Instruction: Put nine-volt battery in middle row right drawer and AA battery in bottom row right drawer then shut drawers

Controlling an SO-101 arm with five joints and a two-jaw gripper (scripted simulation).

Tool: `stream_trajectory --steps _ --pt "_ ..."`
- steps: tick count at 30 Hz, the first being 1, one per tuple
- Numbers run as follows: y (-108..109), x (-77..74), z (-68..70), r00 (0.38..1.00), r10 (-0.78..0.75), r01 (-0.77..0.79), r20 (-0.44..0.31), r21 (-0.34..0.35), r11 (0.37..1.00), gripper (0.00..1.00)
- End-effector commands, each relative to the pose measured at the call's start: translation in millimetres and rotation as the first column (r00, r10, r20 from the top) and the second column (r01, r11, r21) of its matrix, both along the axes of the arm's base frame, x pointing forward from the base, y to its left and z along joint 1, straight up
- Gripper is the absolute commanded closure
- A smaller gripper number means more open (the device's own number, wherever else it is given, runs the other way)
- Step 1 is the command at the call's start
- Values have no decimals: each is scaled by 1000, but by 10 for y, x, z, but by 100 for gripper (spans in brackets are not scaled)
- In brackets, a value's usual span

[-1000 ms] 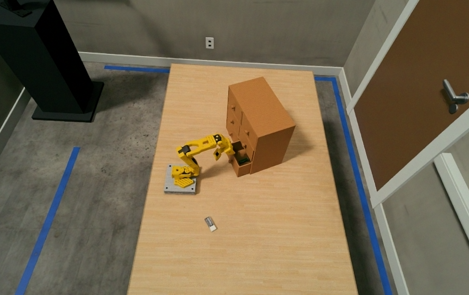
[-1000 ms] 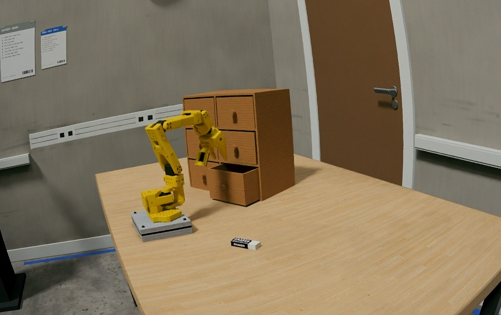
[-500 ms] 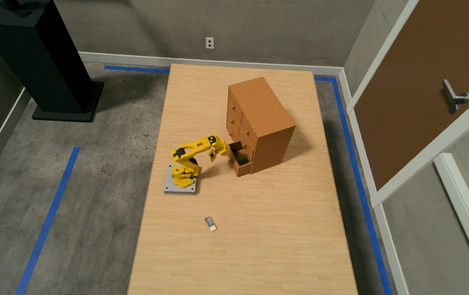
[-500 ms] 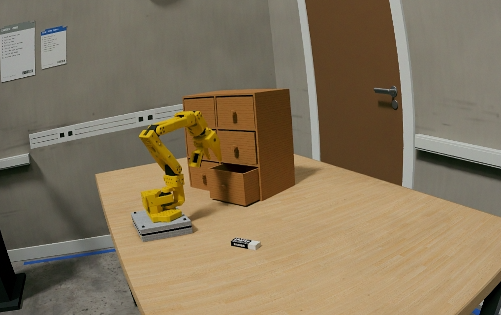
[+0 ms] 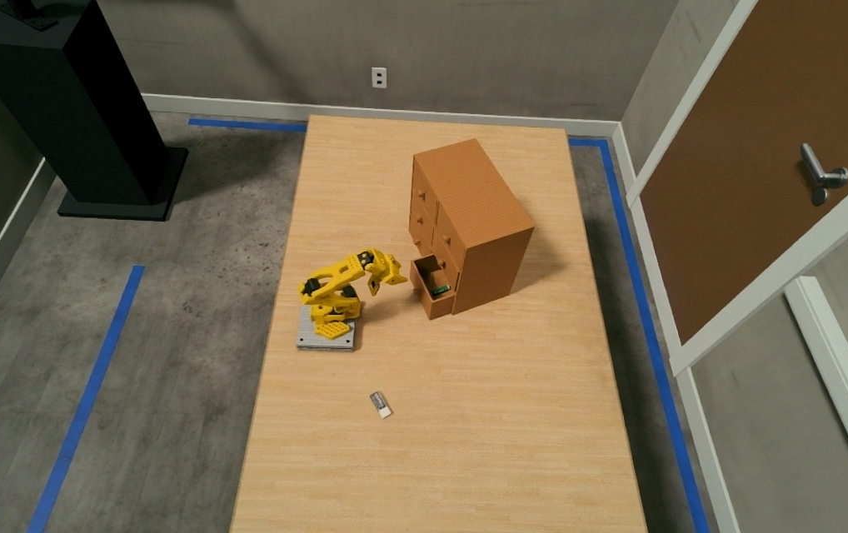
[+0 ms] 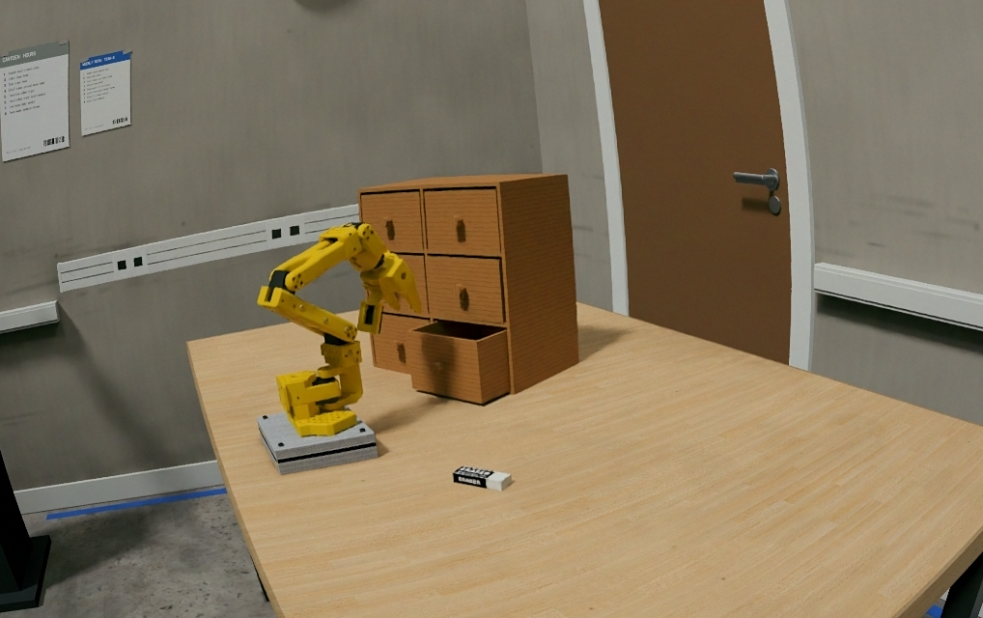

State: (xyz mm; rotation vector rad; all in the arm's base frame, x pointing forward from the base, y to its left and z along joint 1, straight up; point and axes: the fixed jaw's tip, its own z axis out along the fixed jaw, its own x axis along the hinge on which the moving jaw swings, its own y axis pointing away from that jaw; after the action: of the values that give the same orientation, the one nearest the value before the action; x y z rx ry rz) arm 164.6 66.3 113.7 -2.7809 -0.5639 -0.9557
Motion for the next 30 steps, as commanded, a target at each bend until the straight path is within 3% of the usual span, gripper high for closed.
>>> stream_trajectory --steps 1,20,30 --pt "-16 -75 5 1000 4 -4 27 19 1000 75" --pt "-16 -75 5 1000 4 -4 27 19 1000 75" --pt "-141 -180 -232 995 -3 1 103 15 1000 76"
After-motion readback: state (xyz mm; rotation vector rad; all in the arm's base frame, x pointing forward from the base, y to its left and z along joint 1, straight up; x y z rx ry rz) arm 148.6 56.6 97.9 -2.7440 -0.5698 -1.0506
